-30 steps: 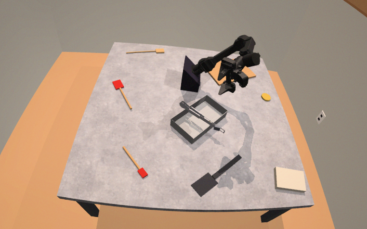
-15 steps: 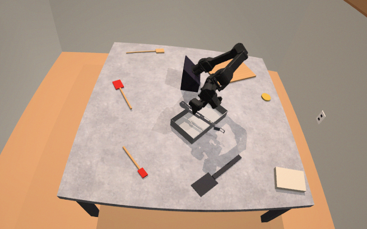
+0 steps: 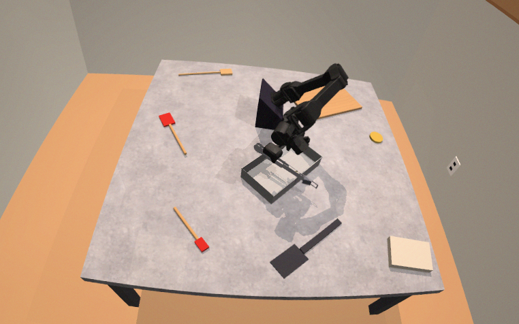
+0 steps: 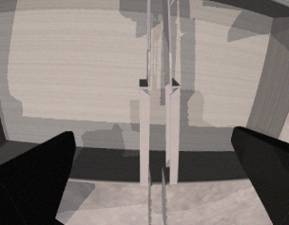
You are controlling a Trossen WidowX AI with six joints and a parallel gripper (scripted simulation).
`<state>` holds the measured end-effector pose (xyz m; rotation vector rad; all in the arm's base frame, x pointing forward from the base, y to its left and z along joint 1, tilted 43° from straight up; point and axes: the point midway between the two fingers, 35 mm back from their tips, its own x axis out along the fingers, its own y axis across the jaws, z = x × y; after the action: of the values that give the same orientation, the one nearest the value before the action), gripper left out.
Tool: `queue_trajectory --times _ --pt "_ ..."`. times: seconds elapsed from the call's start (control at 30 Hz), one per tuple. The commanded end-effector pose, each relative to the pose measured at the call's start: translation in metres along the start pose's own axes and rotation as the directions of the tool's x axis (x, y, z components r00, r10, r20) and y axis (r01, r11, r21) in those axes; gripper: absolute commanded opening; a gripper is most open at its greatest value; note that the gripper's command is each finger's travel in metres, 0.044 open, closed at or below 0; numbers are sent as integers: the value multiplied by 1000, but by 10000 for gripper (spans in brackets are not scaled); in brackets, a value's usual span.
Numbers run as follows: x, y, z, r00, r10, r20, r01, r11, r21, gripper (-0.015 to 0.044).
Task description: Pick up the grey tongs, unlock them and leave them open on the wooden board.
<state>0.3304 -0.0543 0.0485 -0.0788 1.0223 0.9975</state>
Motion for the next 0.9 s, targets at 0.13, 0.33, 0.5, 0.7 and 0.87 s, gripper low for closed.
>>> queue_trajectory --times 0.13,0.33,0.5,0.7,0.87 --pt "6 0 0 1000 3 5 -3 1000 -2 440" --pt "16 -1 1 1000 2 4 -2 1000 -2 440" --pt "24 -2 1 1000 2 4 -2 1000 -2 440" --pt "34 -2 1 1000 2 4 -2 1000 -2 440" --pt "42 -2 1 1000 2 5 -2 1000 -2 440"
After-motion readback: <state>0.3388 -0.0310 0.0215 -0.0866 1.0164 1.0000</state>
